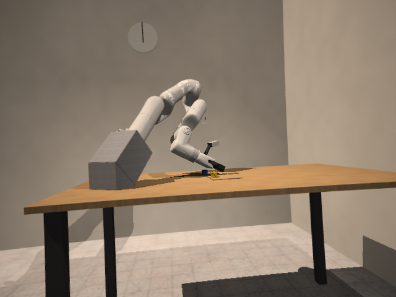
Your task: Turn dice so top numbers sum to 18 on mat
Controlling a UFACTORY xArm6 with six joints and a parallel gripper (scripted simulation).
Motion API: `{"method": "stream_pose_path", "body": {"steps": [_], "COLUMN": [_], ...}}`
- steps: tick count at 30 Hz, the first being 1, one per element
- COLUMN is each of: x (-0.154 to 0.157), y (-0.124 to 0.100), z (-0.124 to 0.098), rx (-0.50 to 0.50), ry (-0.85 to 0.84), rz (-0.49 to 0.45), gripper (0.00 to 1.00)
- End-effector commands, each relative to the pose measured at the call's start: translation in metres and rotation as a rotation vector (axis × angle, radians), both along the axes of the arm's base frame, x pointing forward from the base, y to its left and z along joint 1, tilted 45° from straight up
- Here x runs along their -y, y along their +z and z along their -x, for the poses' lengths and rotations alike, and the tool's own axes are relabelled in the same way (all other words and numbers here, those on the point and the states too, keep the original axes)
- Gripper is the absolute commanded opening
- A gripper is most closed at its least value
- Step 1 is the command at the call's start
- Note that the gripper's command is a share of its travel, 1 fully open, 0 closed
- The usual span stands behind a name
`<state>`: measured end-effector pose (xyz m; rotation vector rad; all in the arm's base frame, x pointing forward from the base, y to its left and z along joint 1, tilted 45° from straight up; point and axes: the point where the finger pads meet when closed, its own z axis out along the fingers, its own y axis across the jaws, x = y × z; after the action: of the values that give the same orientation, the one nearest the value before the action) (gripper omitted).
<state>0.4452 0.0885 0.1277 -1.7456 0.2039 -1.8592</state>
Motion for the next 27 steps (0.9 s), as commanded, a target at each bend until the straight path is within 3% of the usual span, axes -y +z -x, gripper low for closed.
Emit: {"method": "stream_pose_path", "body": {"steps": [1, 27], "x": [0.0003, -0.0050], "y": [0.0003, -0.0063], "z": [0.0001, -0.0040], "rx": [0.001, 0.001], "ry": [-0.001, -0.001], "rz": [0.000, 0.000], "gripper": [0.21, 0.21]}}
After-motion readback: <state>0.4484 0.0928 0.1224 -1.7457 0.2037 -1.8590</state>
